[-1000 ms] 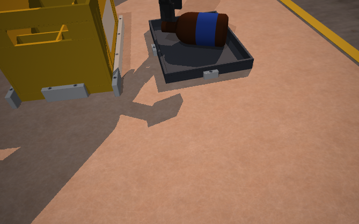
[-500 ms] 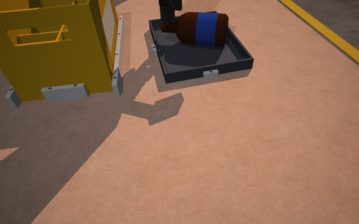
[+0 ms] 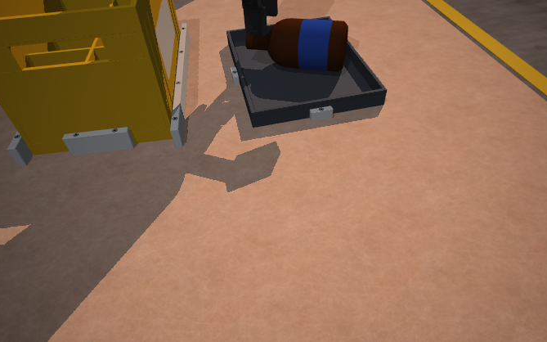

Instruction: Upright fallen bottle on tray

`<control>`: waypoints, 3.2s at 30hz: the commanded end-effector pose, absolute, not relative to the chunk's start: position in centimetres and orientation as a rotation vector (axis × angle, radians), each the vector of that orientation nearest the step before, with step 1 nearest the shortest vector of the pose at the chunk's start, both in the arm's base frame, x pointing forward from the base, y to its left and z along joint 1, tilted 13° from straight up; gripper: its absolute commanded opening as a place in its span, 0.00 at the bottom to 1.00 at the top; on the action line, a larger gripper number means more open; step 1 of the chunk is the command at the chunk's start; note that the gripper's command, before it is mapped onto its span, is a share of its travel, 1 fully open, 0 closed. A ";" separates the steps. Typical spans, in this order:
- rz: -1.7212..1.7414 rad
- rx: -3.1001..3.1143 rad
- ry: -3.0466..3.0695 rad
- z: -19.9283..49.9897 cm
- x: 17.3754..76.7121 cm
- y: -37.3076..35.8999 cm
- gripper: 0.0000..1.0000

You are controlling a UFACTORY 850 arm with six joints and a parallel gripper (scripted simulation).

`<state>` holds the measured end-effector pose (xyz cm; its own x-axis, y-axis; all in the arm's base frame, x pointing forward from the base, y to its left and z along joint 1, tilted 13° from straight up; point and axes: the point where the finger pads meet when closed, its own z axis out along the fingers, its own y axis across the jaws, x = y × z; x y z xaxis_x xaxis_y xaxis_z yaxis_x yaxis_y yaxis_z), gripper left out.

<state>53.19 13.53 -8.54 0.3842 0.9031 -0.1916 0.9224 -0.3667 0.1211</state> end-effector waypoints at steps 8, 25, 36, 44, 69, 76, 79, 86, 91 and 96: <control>-0.134 2.434 1.630 -8.5 53.3 13.6 0.65; -0.134 2.434 1.630 -8.5 53.3 13.6 0.65; -0.134 2.434 1.630 -9.0 53.3 13.5 0.65; -0.134 2.434 1.630 -9.7 53.4 13.3 0.65; -0.134 2.434 1.630 -12.1 53.5 12.8 0.65; -0.134 2.434 1.630 -12.4 53.5 12.7 0.65; -0.134 2.434 1.630 -12.5 53.5 12.7 0.65; -0.134 2.434 1.630 -12.5 53.5 12.7 0.65; -0.134 2.434 1.630 -12.5 53.5 12.7 0.65; -0.134 2.434 1.630 -12.5 53.5 12.7 0.65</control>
